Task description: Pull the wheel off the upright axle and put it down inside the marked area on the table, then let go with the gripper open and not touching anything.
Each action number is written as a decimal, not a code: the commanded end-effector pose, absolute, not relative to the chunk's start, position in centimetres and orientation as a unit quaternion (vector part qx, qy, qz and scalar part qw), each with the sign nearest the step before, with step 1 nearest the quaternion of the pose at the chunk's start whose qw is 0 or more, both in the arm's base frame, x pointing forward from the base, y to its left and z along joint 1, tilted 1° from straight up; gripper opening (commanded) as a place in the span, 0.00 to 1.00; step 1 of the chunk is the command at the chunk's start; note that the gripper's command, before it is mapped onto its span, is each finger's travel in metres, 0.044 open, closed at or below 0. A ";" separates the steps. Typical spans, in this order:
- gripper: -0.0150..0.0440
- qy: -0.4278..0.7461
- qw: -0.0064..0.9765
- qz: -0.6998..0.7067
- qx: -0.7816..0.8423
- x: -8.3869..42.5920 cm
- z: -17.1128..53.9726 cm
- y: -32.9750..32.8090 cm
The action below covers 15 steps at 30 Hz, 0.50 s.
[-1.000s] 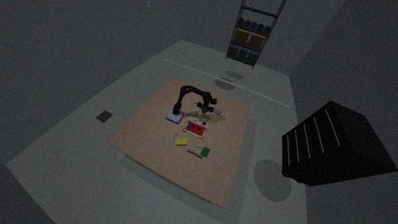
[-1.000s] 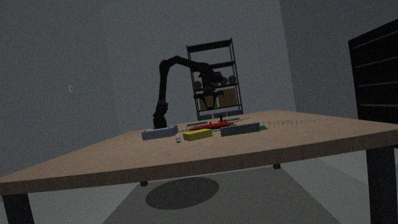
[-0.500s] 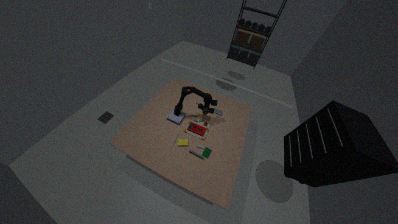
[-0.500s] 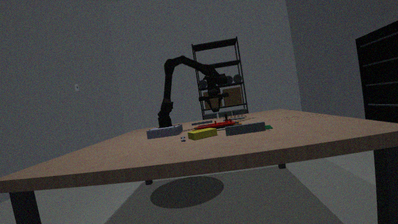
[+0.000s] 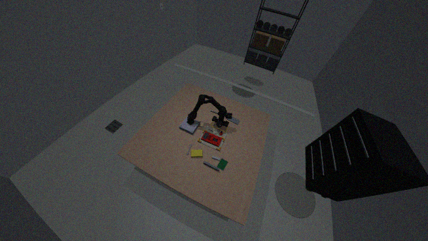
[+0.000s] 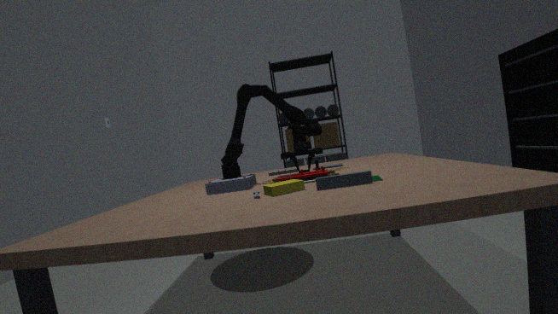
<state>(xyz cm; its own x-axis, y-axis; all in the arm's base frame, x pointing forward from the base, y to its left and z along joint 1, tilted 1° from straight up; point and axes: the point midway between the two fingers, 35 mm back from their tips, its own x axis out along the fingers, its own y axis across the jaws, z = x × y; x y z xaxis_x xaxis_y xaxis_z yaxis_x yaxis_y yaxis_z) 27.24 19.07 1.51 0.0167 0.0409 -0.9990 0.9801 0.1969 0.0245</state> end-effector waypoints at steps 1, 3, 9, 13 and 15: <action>0.25 0.549 0.543 -0.434 0.465 27.2 1.0 19.0; 0.34 0.552 0.542 -0.433 0.463 27.2 1.3 19.0; 0.61 0.552 0.542 -0.433 0.463 27.2 1.3 19.0; 0.76 0.551 0.542 -0.433 0.463 27.2 1.8 19.1; 0.76 0.551 0.542 -0.433 0.463 27.3 2.9 19.1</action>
<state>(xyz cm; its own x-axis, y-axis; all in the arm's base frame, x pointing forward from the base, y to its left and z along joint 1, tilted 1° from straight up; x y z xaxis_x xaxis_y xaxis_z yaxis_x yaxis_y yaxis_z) 27.04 18.93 1.63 0.0067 0.0340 -0.9994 0.9804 0.1967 0.0132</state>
